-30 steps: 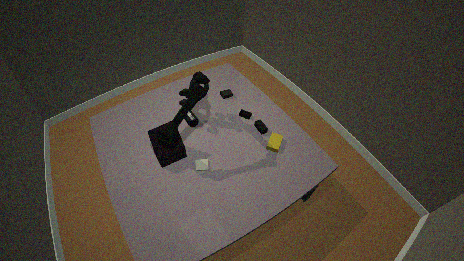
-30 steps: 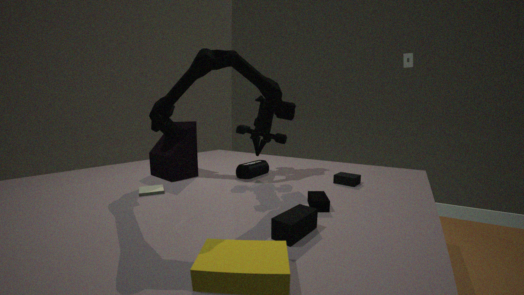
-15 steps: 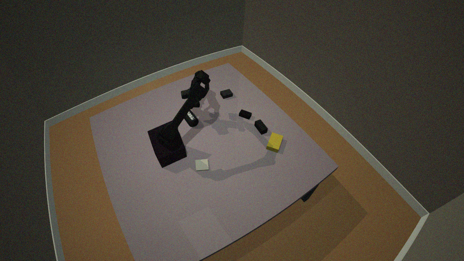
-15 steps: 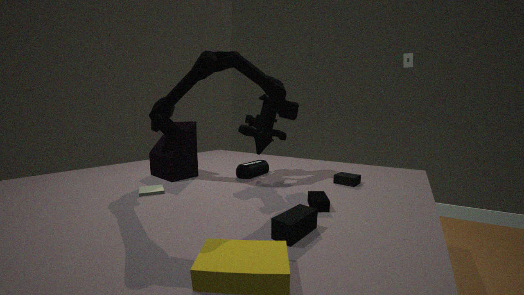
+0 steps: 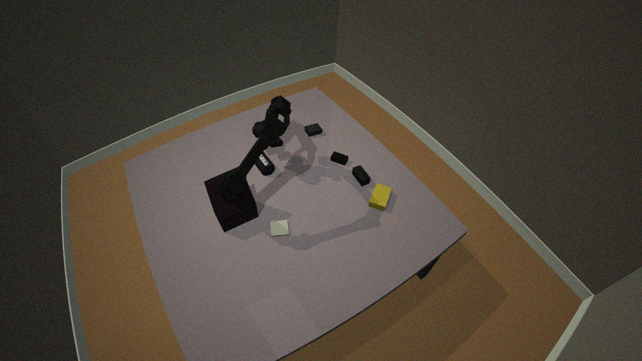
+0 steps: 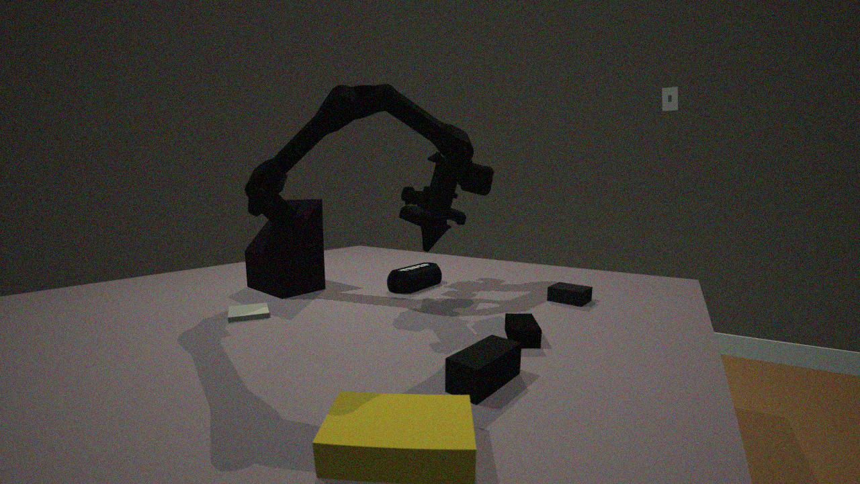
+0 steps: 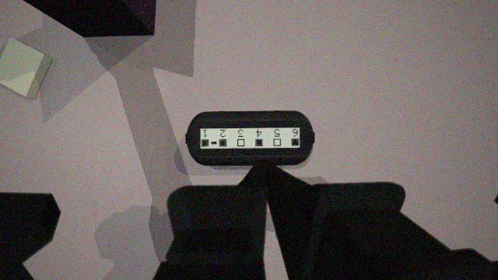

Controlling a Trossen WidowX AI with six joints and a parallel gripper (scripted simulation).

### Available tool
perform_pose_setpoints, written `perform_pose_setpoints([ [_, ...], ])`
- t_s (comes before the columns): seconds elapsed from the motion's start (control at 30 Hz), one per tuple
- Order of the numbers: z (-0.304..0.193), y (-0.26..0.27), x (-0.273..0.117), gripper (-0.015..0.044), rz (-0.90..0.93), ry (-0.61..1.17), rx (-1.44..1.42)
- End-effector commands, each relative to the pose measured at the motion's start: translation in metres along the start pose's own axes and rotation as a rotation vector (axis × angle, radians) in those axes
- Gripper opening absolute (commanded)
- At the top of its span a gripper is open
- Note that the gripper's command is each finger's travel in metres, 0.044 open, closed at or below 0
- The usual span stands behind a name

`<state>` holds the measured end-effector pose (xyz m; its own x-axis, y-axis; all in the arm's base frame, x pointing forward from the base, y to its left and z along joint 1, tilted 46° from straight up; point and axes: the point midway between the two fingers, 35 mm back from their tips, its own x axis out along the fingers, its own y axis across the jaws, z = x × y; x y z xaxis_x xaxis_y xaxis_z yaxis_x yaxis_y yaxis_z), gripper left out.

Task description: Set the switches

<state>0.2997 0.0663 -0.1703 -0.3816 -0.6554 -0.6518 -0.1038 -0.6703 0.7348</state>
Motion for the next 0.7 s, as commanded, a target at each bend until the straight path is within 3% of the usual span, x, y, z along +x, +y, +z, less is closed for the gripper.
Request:
perform_pose_setpoints([
  [0.0,-0.0002,-0.0005,-0.001,0.0,-0.004,-0.002,-0.011],
  [0.27,-0.0002,-0.0005,-0.001,0.0,-0.004,-0.002,-0.011],
  [0.37,0.0001,-0.001,-0.0009,0.0079,-0.004,0.0,0.034],
  [0.67,0.0039,-0.0079,0.0007,0.0315,-0.019,0.035,0.636],
])
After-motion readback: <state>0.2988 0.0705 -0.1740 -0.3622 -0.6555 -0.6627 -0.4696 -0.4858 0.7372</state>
